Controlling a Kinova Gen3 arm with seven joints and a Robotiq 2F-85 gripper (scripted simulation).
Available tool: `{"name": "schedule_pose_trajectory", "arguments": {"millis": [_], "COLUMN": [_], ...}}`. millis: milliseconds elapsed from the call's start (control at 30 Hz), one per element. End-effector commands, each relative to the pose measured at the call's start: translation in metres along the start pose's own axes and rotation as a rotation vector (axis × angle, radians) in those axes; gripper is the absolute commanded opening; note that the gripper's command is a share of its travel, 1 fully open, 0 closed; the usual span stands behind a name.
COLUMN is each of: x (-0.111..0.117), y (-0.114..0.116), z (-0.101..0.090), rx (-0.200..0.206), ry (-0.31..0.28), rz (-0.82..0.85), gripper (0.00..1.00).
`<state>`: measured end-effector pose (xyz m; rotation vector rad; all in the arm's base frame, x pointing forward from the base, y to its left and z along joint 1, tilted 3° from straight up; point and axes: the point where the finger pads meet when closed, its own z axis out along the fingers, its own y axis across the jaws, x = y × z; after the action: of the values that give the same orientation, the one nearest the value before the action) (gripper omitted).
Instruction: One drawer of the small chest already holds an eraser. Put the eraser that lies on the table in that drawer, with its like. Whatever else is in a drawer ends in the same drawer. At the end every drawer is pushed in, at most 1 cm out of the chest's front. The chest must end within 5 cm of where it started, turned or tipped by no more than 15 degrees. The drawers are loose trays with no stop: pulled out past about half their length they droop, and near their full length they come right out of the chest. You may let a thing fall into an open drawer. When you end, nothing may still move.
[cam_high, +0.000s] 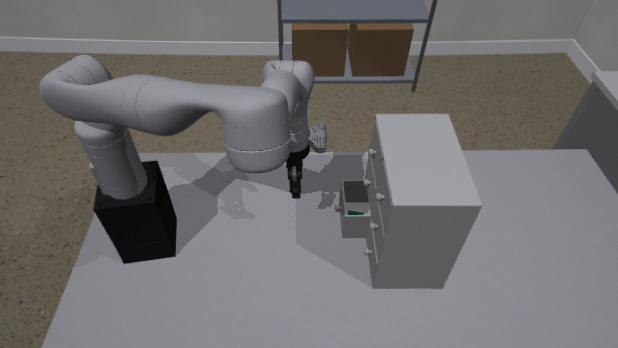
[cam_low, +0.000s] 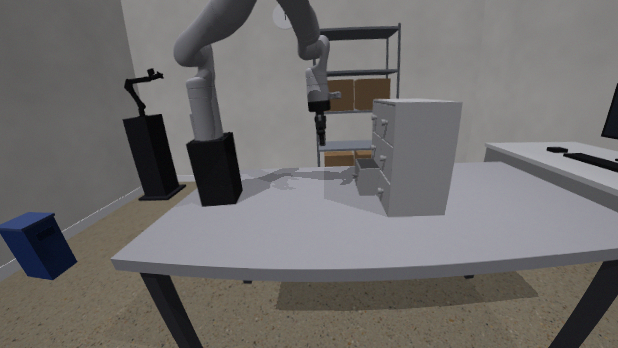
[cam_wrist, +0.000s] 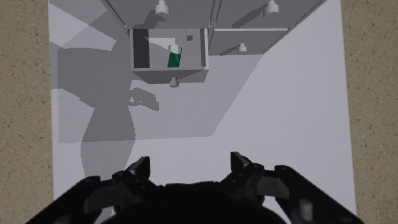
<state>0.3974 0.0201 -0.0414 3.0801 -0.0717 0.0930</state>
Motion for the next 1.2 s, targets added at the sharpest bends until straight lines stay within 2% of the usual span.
{"name": "schedule_pose_trajectory", "arguments": {"millis": [0, 1167], "x": [0.0013, 0.0014], "y": [-0.0002, -0.0002], "z": [-0.001, -0.0031], "rx": [0.001, 0.001], "ry": [-0.003, -0.05], "rz": [0.002, 0.002], "gripper": [1.0, 1.0]}}
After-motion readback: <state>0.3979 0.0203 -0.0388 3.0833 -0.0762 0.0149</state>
